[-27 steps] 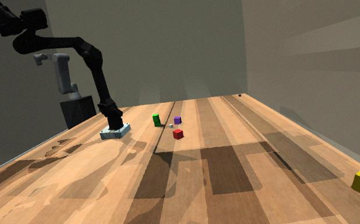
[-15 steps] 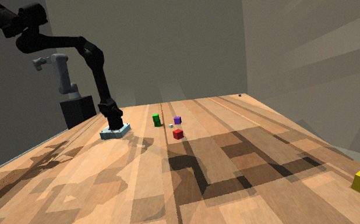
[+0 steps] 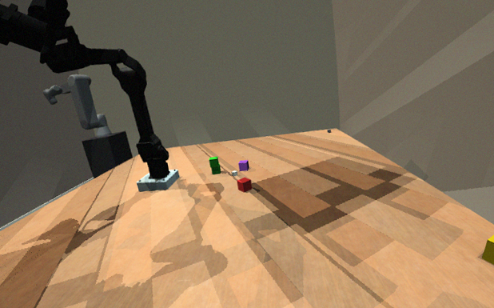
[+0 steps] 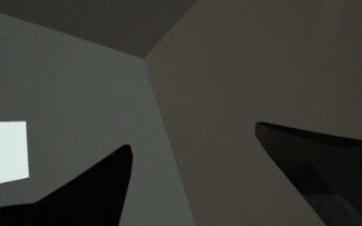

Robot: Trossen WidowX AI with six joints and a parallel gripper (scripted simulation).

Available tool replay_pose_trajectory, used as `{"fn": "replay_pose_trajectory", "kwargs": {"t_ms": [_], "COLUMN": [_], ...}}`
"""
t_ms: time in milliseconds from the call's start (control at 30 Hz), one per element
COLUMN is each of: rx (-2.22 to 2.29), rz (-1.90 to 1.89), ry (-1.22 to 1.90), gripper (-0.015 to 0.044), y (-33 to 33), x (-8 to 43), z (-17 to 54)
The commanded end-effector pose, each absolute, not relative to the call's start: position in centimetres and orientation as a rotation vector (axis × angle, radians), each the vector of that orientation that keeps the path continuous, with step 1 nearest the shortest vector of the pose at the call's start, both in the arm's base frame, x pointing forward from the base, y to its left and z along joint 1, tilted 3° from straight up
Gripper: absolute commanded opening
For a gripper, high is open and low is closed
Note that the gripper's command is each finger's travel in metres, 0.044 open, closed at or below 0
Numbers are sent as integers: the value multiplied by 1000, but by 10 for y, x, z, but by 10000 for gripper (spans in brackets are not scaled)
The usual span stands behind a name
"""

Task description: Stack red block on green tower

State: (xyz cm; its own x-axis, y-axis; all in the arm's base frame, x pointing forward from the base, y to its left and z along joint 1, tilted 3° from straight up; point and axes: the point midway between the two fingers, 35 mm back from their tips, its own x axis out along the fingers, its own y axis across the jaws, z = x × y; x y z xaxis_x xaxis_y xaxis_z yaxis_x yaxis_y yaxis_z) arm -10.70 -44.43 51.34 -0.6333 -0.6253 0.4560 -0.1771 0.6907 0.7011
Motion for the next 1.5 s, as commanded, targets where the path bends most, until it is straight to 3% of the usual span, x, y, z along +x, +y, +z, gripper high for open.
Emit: {"fn": "replay_pose_trajectory", "kwargs": {"t_ms": [0, 333, 667, 1100, 1467], "rx": [711, 745, 606, 231, -178], "rz": [-1155, -1501, -1490, -1040, -379], "ry": [-1845, -1066, -246, 668, 1178], "gripper": [440, 440, 440, 440, 440], "y": [-476, -499, -475, -377, -253], "x": [-44, 73, 189, 300, 341], "z": [481, 411, 333, 232, 165]}}
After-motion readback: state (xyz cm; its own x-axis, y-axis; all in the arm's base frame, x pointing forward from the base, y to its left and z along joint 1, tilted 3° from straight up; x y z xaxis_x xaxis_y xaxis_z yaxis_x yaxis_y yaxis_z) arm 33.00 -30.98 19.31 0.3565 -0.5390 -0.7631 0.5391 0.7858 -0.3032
